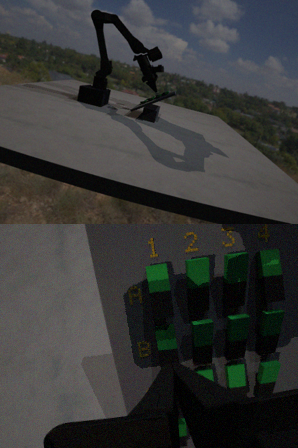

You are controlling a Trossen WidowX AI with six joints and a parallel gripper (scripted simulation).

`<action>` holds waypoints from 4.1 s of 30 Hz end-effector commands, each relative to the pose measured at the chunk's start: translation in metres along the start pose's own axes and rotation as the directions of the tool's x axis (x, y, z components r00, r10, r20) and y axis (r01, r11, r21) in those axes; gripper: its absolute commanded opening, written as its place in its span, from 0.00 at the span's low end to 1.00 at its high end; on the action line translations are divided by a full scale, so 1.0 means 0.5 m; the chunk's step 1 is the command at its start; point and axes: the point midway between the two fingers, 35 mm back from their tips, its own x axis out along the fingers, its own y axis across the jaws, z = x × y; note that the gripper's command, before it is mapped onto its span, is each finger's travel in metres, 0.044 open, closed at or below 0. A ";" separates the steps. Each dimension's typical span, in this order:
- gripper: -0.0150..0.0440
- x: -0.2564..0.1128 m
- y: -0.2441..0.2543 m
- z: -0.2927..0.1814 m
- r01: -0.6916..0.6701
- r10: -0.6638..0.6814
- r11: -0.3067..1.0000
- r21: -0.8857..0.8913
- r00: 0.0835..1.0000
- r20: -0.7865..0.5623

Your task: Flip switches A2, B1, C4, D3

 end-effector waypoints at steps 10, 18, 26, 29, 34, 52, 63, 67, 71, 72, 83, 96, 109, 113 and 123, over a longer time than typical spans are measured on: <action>0.25 0.026 -0.001 -0.007 0.001 -0.001 1.000 -0.005 1.000 -0.009; 0.25 0.026 -0.001 -0.007 0.001 -0.001 1.000 -0.005 1.000 -0.009; 0.25 0.026 -0.001 -0.007 0.001 -0.001 1.000 -0.005 1.000 -0.009; 0.25 0.026 -0.001 -0.007 0.001 -0.001 1.000 -0.005 1.000 -0.009; 0.25 0.027 -0.001 -0.007 0.001 -0.001 1.000 -0.005 1.000 -0.009; 0.25 0.032 -0.001 -0.007 0.001 -0.001 1.000 -0.005 1.000 -0.009; 0.25 0.034 -0.001 -0.007 0.001 -0.001 1.000 -0.005 1.000 -0.009; 0.25 0.036 -0.001 -0.007 0.001 -0.001 1.000 -0.005 1.000 -0.009; 0.25 0.037 -0.001 -0.008 0.001 -0.001 1.000 -0.005 1.000 -0.009; 0.25 0.037 -0.001 -0.008 0.001 -0.001 1.000 -0.005 1.000 -0.009; 0.25 -0.025 0.001 0.001 0.003 -0.003 1.000 -0.003 1.000 -0.022; 0.25 -0.089 -0.042 -0.008 0.004 -0.004 1.000 -0.006 0.999 -0.046; 0.25 -0.091 -0.154 -0.043 0.007 -0.007 1.000 -0.009 0.999 -0.039; 0.25 -0.035 -0.155 -0.043 0.007 -0.007 1.000 -0.009 0.998 -0.059; 0.25 -0.023 -0.155 -0.044 0.007 -0.007 1.000 -0.009 0.998 -0.063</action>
